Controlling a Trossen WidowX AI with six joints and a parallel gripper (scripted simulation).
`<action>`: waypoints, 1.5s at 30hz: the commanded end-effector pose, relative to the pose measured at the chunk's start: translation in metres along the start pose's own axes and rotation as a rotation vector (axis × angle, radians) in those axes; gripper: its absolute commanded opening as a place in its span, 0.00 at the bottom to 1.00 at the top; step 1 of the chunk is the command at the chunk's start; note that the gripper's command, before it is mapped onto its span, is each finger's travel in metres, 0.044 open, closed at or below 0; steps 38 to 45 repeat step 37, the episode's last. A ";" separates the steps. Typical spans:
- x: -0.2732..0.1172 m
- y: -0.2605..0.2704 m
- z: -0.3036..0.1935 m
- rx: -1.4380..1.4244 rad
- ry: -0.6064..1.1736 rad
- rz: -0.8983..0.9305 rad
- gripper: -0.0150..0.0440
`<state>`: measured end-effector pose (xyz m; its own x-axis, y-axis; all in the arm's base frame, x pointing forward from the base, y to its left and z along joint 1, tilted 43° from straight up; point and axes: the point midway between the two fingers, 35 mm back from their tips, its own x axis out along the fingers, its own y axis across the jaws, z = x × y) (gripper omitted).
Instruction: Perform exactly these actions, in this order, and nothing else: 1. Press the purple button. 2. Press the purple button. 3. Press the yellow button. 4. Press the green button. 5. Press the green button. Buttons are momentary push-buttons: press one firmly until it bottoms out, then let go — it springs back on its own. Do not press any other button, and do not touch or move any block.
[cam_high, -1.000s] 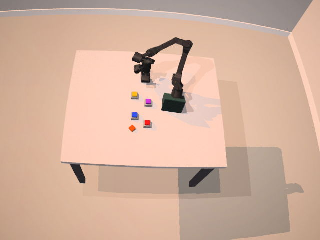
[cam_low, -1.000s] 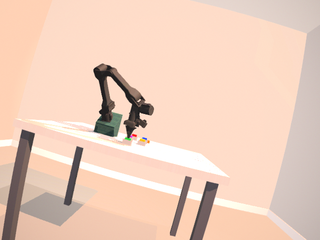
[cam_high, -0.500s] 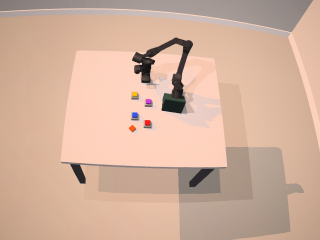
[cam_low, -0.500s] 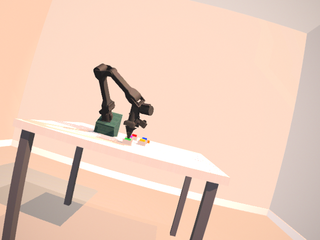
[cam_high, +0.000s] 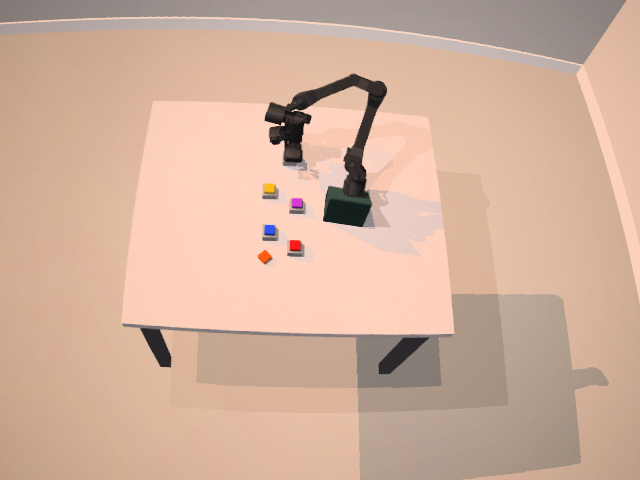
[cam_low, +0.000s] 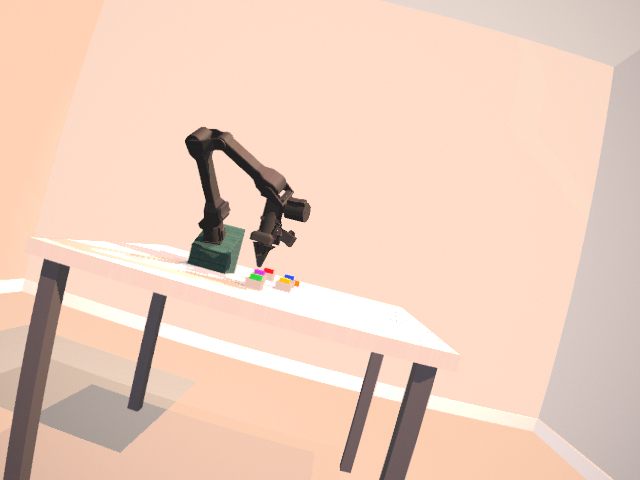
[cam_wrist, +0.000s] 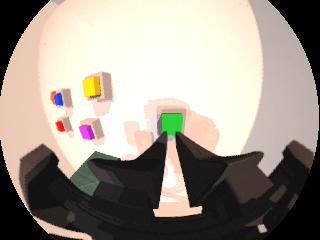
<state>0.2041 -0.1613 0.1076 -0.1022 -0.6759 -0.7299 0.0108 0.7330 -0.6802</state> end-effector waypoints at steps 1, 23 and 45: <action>-0.006 0.015 0.013 -0.018 -0.010 0.022 0.47; -0.072 0.329 0.067 -0.026 -0.001 0.074 0.93; -0.070 0.390 0.037 0.010 -0.007 0.023 0.93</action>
